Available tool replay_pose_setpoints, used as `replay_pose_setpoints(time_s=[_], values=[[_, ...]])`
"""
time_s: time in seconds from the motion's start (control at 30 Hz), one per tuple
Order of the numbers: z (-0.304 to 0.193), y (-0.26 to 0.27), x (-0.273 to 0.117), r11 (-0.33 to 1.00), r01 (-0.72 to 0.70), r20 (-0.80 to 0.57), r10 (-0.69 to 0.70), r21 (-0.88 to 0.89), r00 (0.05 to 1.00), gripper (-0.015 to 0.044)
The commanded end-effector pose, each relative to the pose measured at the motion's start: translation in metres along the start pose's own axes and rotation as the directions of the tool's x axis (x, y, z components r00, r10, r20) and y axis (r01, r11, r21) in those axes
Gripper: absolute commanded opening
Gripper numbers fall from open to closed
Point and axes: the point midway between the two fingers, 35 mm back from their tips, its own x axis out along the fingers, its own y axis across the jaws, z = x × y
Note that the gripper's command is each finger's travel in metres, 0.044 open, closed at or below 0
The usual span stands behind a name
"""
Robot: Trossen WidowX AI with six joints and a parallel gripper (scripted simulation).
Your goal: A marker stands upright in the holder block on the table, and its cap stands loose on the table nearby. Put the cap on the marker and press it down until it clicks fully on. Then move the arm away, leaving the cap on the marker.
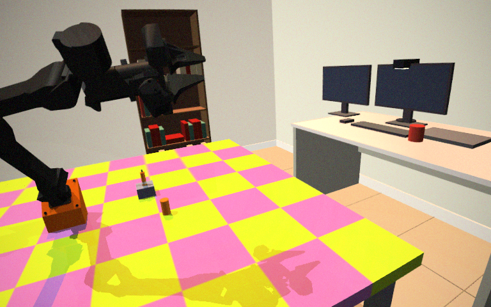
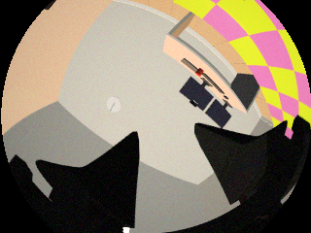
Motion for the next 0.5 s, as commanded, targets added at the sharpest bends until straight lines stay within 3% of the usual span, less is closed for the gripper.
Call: replay_pose_setpoints(time_s=[0.0,0.23,0.47], values=[[0.011,-0.072,0.025,0.974,0.216,0.084,-0.210,-0.072,0.974,0.0246],[0.018,-0.179,0.034,0.813,0.542,0.201,-0.506,-0.212,0.838,0.0246],[0.019,-0.291,0.008,0.412,0.814,0.344,-0.757,-0.409,0.555,0.0246]])
